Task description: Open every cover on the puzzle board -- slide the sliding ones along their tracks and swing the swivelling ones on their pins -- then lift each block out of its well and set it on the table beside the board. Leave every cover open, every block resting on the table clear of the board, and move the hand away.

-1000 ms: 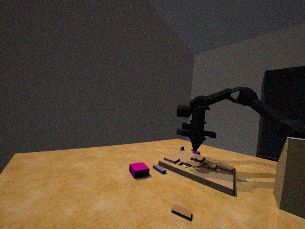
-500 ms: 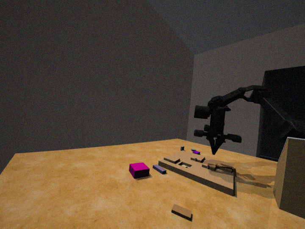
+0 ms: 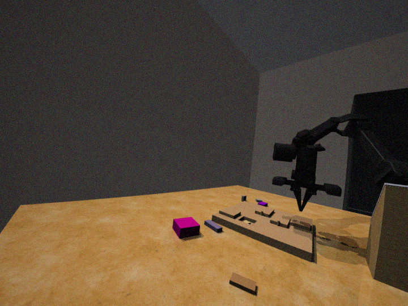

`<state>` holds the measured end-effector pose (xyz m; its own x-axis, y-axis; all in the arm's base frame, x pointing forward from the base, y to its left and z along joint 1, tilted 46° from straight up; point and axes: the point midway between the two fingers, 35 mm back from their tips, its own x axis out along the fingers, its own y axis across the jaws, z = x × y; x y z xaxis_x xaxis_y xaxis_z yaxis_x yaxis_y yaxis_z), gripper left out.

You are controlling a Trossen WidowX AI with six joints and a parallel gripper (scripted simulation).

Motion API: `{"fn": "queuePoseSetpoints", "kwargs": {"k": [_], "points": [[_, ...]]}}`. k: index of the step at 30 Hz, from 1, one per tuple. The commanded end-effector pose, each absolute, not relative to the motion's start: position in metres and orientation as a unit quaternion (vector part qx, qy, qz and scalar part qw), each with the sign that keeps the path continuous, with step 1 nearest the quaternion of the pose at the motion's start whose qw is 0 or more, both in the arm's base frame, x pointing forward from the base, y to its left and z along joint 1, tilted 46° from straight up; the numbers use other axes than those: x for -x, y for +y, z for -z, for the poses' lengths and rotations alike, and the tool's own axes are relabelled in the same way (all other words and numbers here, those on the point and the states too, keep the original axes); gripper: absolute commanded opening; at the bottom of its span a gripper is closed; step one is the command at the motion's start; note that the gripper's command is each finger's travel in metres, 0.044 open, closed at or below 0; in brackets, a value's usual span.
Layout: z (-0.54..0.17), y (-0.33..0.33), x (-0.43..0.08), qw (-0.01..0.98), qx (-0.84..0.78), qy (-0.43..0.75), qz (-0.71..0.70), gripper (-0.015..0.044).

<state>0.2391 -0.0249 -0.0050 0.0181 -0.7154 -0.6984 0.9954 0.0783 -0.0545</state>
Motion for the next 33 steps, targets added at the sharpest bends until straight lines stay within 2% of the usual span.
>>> {"fn": "queuePoseSetpoints", "kwargs": {"k": [1, 33], "points": [[0.0058, -0.025, -0.2376, 0.671, -0.24, 0.293, 0.637, 0.0], [0.0143, -0.0325, -0.2388, 0.671, -0.241, 0.294, 0.637, 0.0]]}}
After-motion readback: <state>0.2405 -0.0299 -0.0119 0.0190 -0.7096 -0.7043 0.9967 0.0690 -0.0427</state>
